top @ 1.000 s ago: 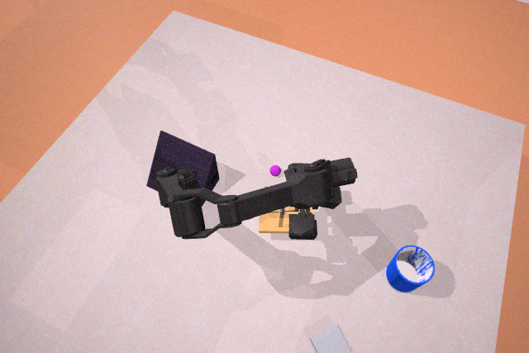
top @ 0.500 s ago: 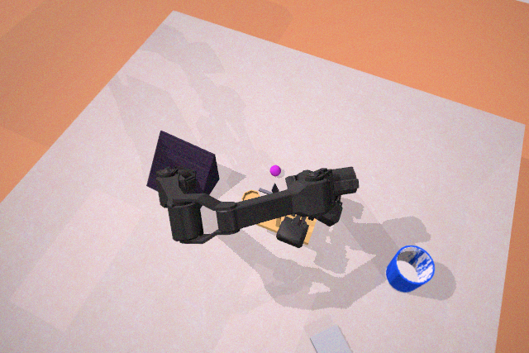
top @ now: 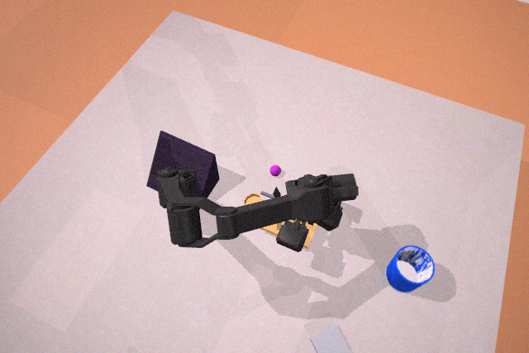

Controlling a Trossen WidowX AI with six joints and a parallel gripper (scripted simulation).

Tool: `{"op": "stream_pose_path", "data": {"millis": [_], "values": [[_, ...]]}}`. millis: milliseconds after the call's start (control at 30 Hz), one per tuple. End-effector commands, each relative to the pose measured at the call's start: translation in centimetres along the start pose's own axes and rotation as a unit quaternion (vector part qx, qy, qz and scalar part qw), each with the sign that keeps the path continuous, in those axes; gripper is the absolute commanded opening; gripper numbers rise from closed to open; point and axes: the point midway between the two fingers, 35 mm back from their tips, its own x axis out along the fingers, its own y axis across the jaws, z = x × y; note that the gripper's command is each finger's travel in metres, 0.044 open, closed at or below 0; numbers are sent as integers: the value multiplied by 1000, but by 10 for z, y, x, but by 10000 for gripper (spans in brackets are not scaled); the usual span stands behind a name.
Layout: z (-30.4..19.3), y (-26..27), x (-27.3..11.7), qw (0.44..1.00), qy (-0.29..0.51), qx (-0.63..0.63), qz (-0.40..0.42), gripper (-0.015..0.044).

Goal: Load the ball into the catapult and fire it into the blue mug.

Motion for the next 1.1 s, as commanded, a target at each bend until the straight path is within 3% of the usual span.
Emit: {"op": "stream_pose_path", "data": {"millis": [0, 767, 1067], "values": [[0, 1, 4, 1000, -3, -5, -1, 0], [0, -1, 29, 1000, -1, 1, 0, 0], [0, -1, 29, 1000, -1, 1, 0, 236]]}}
